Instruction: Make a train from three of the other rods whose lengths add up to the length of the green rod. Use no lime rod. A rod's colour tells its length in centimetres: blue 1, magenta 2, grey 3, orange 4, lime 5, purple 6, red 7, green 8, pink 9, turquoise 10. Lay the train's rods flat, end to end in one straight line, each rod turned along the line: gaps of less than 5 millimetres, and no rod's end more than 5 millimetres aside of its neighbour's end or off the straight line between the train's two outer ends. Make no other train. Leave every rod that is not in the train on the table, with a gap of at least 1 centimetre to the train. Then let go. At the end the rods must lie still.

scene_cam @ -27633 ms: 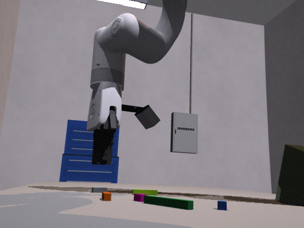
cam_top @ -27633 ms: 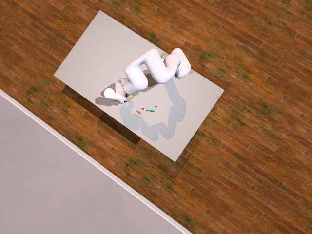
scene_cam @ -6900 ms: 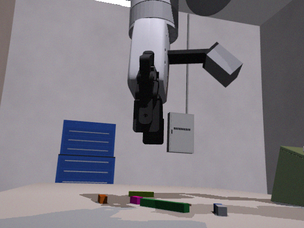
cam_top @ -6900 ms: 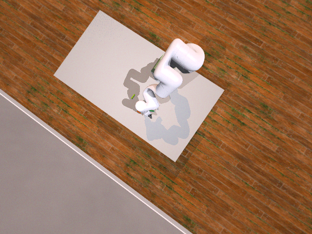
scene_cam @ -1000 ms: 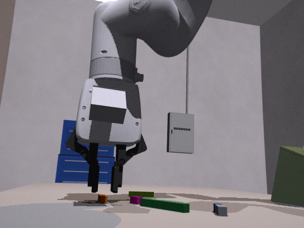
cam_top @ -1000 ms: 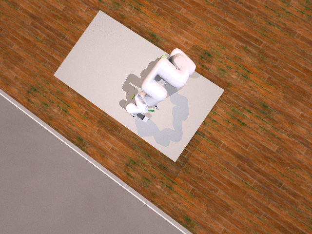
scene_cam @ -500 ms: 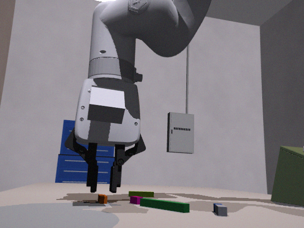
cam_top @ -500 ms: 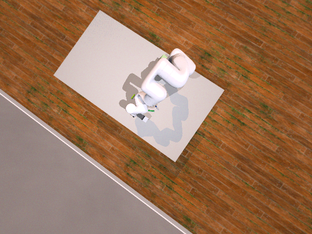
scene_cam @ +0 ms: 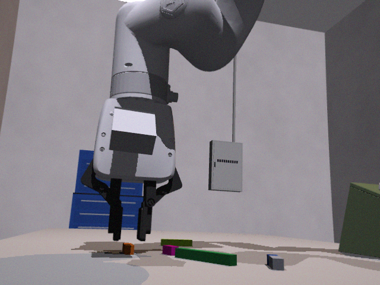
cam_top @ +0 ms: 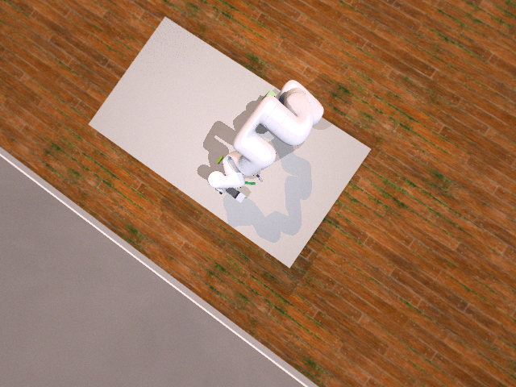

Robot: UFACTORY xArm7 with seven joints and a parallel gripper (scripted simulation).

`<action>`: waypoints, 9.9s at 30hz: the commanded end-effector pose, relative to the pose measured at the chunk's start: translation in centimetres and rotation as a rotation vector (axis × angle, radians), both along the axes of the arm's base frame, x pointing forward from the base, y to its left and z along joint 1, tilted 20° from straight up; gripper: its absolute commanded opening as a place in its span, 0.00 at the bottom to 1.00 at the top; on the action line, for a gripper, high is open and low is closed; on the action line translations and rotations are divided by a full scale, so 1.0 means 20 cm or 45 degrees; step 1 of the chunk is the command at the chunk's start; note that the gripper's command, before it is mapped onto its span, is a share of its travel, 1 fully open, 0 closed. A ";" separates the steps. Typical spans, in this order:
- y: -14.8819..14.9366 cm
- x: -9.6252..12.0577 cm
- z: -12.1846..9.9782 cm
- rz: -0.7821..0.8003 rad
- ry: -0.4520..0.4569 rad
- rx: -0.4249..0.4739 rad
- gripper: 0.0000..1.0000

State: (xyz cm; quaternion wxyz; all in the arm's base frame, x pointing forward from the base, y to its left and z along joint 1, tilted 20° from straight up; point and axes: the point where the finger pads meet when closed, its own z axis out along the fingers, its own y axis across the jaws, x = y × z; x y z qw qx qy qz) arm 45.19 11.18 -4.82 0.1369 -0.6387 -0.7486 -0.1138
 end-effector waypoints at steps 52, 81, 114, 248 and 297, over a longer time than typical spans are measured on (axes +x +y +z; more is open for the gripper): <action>0.02 0.01 -0.06 -0.002 -0.005 0.000 0.24; 0.02 0.01 -0.06 -0.002 -0.005 0.000 0.24; 0.02 0.01 -0.06 -0.002 -0.005 0.000 0.04; 0.64 -0.68 0.28 -0.426 0.151 -0.026 0.04; 0.65 -0.68 0.28 -0.426 0.151 -0.026 0.04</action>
